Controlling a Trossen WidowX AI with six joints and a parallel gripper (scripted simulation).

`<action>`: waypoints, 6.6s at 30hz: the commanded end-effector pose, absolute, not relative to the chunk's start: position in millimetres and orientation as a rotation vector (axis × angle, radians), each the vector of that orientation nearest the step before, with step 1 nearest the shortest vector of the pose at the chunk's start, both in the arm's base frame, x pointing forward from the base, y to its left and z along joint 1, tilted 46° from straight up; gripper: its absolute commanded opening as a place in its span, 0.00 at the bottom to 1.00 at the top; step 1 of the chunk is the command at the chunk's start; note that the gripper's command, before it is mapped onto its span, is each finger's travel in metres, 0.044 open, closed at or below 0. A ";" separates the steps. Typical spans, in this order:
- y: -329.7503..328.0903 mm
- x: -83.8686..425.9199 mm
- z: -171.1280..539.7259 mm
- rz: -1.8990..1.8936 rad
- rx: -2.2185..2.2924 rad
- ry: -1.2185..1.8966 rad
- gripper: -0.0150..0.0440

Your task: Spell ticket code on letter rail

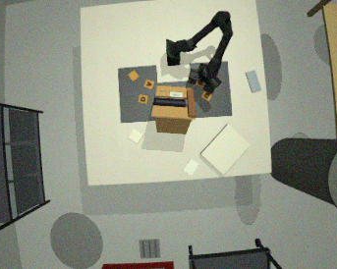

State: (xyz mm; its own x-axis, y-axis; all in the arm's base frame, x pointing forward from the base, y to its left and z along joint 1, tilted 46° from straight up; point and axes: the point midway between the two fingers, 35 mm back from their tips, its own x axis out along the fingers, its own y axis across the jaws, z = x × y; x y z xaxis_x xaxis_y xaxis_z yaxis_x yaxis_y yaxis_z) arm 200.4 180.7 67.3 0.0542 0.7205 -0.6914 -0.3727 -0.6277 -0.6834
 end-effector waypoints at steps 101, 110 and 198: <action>146.5 225.1 86.9 1.607 -1.485 -0.229 0.25; 131.8 260.5 103.8 1.474 -1.465 -0.148 0.25; -182.1 393.4 158.2 0.370 -0.779 0.487 0.25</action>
State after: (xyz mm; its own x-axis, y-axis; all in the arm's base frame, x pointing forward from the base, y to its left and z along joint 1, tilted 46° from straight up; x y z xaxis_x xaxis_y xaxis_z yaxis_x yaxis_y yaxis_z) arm 399.7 -173.6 181.4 0.8492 0.1204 -0.5141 -0.4786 0.5866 -0.6533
